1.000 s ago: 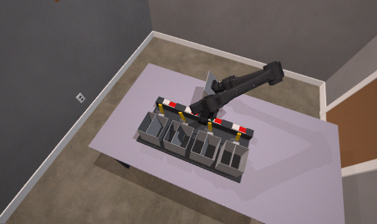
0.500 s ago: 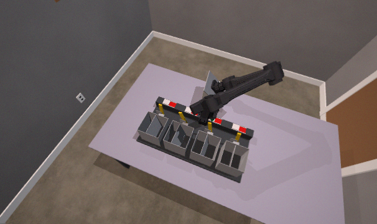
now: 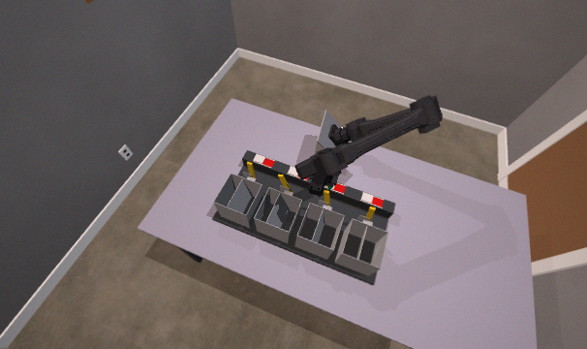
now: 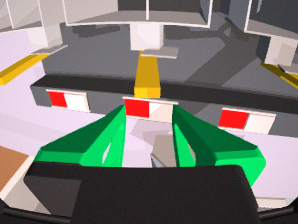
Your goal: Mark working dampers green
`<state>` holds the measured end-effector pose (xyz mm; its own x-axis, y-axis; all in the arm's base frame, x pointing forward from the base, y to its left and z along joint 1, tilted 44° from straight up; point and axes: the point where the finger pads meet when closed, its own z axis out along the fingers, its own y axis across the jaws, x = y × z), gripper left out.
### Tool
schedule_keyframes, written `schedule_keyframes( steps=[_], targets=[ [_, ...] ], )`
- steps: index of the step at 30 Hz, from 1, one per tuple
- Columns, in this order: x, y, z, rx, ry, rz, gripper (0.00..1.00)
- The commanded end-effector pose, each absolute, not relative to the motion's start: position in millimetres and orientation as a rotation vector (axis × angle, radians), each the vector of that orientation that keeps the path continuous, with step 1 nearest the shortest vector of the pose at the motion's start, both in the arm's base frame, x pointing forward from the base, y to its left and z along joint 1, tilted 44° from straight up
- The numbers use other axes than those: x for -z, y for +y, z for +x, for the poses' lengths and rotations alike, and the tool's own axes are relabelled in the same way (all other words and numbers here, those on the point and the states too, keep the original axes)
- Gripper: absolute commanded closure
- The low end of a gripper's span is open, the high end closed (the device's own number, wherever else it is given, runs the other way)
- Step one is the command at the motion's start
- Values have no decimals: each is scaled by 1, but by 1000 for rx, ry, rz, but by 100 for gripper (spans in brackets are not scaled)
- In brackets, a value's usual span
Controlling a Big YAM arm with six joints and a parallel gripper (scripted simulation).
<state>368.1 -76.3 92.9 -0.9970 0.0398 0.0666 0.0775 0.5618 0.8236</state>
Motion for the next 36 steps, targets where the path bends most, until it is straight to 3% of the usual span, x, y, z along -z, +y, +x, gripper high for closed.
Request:
schedule_keyframes(
  steps=[1, 36],
  targets=[
    [-91, -67, 371, 1440, -2737, -91, 64],
    [-60, -19, 370, 1441, -2741, -87, 64]
  ],
)
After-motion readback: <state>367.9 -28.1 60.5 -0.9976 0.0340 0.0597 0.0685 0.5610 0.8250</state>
